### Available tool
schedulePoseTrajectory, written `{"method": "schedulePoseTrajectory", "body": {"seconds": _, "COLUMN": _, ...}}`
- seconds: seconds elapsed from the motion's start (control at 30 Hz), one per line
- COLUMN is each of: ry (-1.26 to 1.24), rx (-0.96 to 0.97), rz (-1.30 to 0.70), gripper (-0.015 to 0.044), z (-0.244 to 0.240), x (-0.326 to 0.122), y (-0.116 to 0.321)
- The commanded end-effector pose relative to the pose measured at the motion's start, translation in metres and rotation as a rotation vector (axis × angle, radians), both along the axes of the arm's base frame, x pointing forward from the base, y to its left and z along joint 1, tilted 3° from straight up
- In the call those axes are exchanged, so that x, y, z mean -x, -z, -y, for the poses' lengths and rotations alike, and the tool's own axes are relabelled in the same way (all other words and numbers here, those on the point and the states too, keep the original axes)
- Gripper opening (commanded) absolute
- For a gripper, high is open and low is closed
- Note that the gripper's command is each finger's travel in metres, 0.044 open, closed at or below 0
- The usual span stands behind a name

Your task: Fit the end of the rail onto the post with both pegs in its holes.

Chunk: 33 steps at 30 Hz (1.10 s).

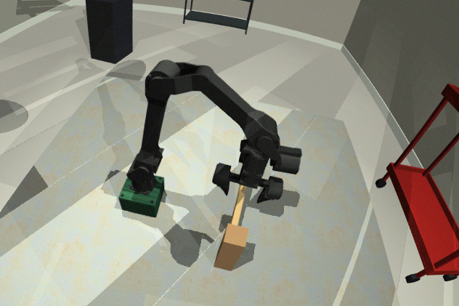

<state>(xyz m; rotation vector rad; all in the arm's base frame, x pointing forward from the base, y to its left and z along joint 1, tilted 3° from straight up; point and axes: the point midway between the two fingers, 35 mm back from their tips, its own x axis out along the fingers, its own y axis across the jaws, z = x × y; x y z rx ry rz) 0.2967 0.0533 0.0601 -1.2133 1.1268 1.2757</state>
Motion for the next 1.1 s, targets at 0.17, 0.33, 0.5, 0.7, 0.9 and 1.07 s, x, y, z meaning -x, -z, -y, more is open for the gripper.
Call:
{"method": "schedulePoseTrajectory", "body": {"seconds": 0.17, "ry": 0.005, "rx": 0.005, "rz": -0.007, "gripper": 0.044, "z": 0.0, "x": 0.0, "y": 0.015}}
{"method": "schedulePoseTrajectory", "body": {"seconds": 0.33, "ry": 0.005, "rx": 0.005, "rz": -0.007, "gripper": 0.044, "z": 0.0, "x": 0.0, "y": 0.024}}
{"method": "schedulePoseTrajectory", "body": {"seconds": 0.5, "ry": 0.005, "rx": 0.005, "rz": -0.007, "gripper": 0.044, "z": 0.0, "x": 0.0, "y": 0.032}}
{"method": "schedulePoseTrajectory", "body": {"seconds": 0.7, "ry": 0.005, "rx": 0.005, "rz": -0.007, "gripper": 0.044, "z": -0.001, "x": 0.0, "y": 0.041}}
{"method": "schedulePoseTrajectory", "body": {"seconds": 0.9, "ry": 0.005, "rx": 0.005, "rz": -0.008, "gripper": 0.044, "z": -0.001, "x": 0.0, "y": 0.051}}
{"method": "schedulePoseTrajectory", "body": {"seconds": 1.07, "ry": 0.005, "rx": 0.005, "rz": -0.008, "gripper": 0.044, "z": -0.001, "x": 0.001, "y": 0.059}}
